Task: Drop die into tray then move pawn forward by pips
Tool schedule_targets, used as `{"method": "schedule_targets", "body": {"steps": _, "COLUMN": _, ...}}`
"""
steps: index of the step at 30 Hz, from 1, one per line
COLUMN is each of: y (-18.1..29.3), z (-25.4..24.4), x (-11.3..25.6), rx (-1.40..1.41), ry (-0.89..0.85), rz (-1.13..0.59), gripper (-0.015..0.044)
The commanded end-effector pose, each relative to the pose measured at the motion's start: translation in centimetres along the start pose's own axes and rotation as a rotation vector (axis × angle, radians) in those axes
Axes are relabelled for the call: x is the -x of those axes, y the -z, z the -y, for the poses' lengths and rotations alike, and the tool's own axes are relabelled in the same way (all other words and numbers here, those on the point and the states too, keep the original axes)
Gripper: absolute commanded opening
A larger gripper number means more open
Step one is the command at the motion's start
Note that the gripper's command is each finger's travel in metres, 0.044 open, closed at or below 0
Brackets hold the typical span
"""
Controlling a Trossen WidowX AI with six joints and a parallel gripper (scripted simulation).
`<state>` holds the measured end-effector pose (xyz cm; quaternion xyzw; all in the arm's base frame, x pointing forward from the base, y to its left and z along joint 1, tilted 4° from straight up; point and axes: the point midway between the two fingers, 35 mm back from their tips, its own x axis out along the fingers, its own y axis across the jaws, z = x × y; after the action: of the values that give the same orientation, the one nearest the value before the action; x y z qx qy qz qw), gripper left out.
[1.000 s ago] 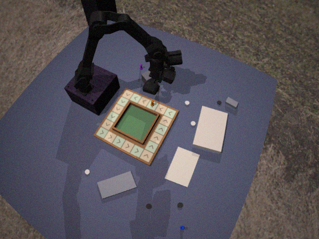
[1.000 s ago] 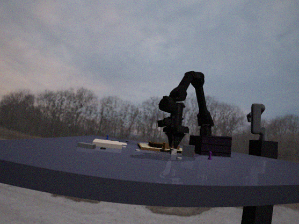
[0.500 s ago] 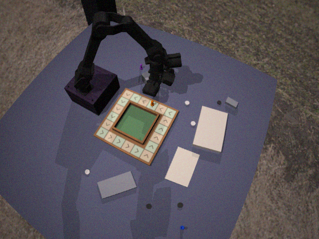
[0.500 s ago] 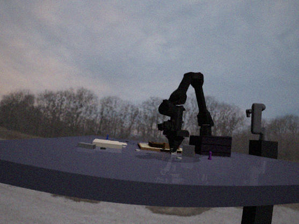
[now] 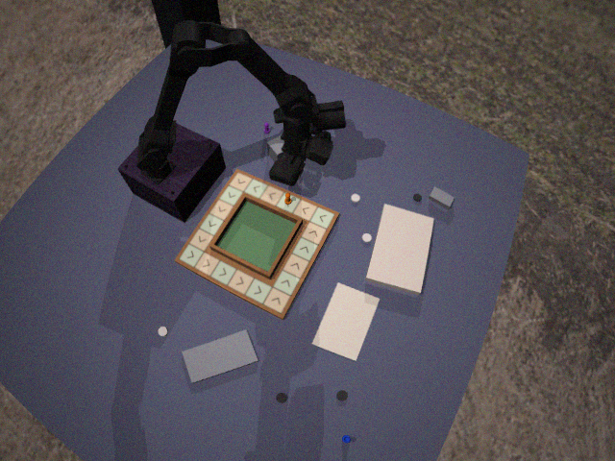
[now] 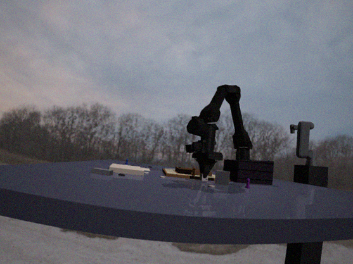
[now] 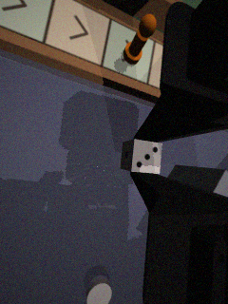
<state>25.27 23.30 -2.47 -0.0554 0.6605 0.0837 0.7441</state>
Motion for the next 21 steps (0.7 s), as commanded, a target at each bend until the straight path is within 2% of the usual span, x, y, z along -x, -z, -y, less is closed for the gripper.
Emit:
{"method": "schedule_targets", "body": {"steps": 1, "y": -0.7, "z": -0.3, "x": 1.9, "rx": 0.009, "ry": -0.01, "rz": 0.021, "gripper": 0.0}}
{"method": "schedule_targets", "body": {"steps": 4, "y": -0.7, "z": -0.4, "x": 3.2, "rx": 0.007, "ry": -0.008, "rz": 0.016, "gripper": 0.0}}
{"method": "schedule_targets", "body": {"steps": 14, "y": 0.1, "z": -0.2, "x": 11.0, "rx": 0.0, "ry": 0.006, "rz": -0.016, "gripper": 0.0}}
{"method": "schedule_targets", "body": {"steps": 21, "y": 0.2, "z": 0.0, "x": 11.5, "rx": -0.001, "ry": 0.007, "rz": -0.019, "gripper": 0.0}}
